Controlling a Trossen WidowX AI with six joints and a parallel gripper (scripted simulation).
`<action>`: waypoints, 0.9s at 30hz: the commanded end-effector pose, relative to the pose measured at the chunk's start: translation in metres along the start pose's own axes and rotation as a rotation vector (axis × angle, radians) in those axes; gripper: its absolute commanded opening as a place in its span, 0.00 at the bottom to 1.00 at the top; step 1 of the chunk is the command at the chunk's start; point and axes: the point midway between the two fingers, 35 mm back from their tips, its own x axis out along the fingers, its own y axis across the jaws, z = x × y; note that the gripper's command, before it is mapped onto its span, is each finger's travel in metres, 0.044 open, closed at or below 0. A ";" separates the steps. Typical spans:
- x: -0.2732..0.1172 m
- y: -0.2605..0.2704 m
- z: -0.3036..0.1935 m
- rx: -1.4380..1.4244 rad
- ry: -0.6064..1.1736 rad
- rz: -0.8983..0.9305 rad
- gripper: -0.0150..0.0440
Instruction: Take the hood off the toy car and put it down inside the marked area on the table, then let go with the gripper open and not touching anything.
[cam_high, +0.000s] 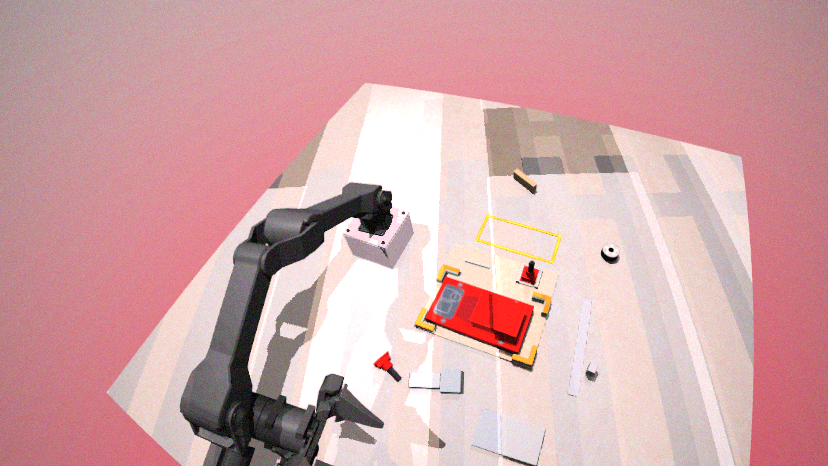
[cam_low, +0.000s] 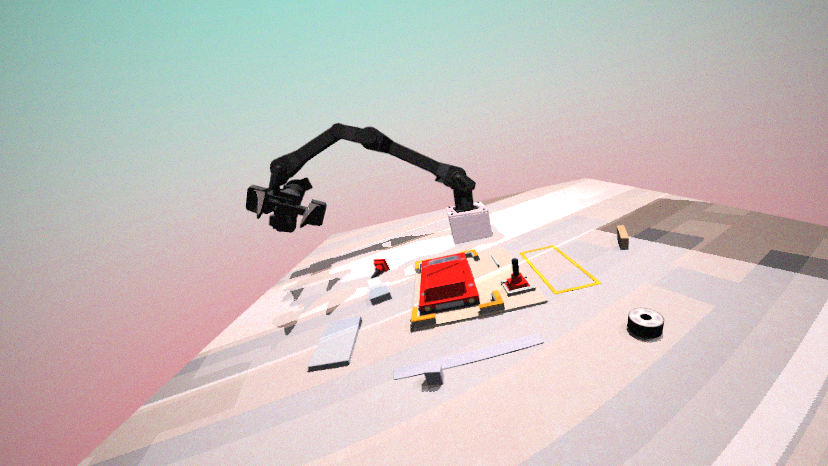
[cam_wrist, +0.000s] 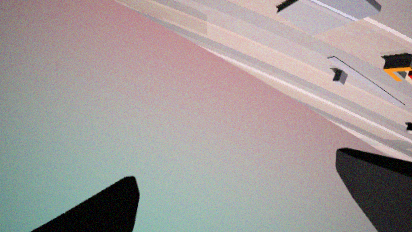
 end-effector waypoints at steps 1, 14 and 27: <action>0.002 -0.001 -0.001 -0.007 -0.002 -0.007 1.00; 0.127 -0.092 -0.058 -0.620 -0.055 -0.556 1.00; 0.186 -0.217 -0.114 -1.478 0.127 -1.165 1.00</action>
